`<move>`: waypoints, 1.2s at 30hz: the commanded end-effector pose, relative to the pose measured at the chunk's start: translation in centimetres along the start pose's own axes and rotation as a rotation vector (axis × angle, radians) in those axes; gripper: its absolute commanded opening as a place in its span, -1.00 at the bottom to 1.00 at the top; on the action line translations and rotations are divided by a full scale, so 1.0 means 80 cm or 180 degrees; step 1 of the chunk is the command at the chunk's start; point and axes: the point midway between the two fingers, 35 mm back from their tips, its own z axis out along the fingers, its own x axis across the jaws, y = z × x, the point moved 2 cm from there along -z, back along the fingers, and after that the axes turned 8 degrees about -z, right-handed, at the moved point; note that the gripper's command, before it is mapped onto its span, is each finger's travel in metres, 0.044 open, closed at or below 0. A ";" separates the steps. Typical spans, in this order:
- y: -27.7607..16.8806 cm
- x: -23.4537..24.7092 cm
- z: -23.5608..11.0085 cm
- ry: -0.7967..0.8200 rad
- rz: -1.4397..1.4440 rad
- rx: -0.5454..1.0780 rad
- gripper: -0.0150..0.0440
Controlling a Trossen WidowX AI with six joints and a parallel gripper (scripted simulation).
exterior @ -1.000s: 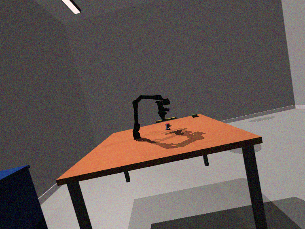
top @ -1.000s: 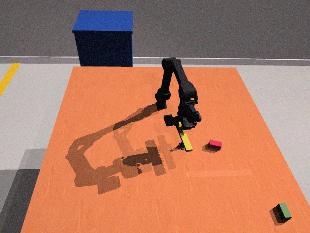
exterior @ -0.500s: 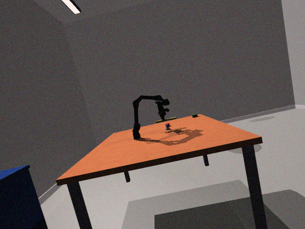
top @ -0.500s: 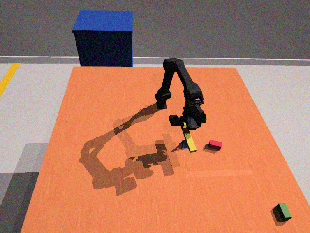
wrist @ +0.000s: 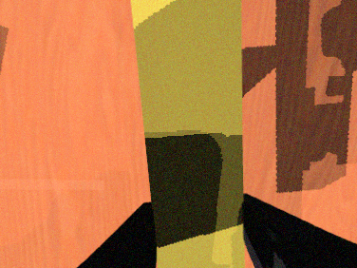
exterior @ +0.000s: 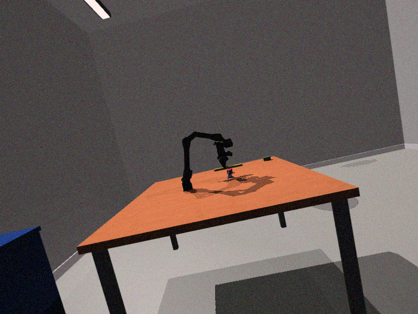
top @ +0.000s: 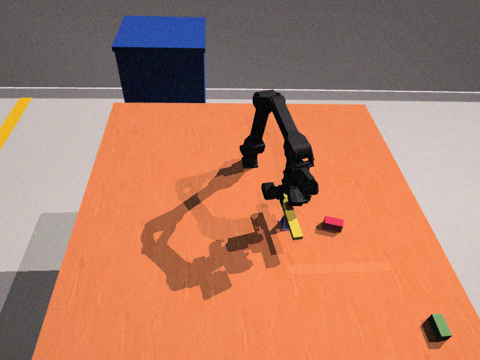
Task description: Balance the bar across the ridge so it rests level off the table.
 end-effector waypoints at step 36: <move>-0.001 0.000 0.017 -0.0001 0.0013 -0.0003 -0.49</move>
